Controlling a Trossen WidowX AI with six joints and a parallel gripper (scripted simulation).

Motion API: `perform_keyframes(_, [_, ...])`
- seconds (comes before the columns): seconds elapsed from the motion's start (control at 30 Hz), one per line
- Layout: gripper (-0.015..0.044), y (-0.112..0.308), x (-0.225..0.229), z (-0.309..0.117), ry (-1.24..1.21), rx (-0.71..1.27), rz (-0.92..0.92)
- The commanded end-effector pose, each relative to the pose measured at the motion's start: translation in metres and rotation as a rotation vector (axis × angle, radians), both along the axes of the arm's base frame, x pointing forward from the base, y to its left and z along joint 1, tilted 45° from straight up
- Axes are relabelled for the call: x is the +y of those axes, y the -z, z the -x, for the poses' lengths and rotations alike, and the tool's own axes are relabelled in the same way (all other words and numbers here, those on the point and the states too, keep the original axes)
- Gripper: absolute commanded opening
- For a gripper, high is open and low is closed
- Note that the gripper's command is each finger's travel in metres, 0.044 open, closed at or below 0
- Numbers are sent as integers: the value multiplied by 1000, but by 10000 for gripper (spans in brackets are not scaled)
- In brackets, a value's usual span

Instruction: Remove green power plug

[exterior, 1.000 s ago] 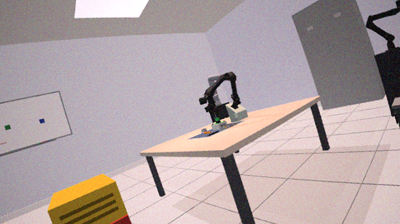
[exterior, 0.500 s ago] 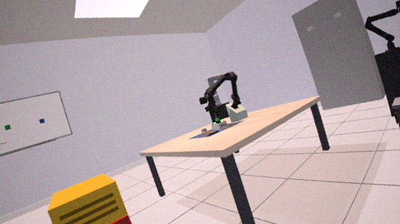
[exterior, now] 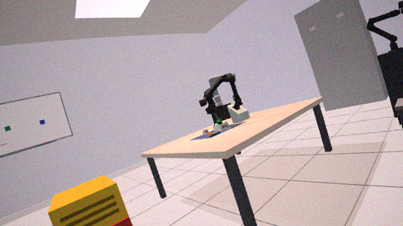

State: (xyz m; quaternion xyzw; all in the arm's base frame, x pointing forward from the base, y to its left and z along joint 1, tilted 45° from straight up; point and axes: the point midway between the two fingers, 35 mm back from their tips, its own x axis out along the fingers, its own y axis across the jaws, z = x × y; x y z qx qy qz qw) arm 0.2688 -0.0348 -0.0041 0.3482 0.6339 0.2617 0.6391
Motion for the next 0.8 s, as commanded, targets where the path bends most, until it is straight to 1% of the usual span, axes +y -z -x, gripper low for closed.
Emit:
perform_keyframes(0.0, [0, -10, -9, 2, 30, 22, 78])
perform_keyframes(0.17, [0, -21, -2, 1, 22, 41, 216])
perform_keyframes(0.3, [0, -23, -1, 0, 20, 45, 248])
perform_keyframes(0.4, [0, -21, -4, 1, 23, 40, 205])
perform_keyframes(0.63, [0, -9, -16, 4, 33, 14, 13])
perform_keyframes(0.77, [0, -8, -18, 4, 35, 10, -21])
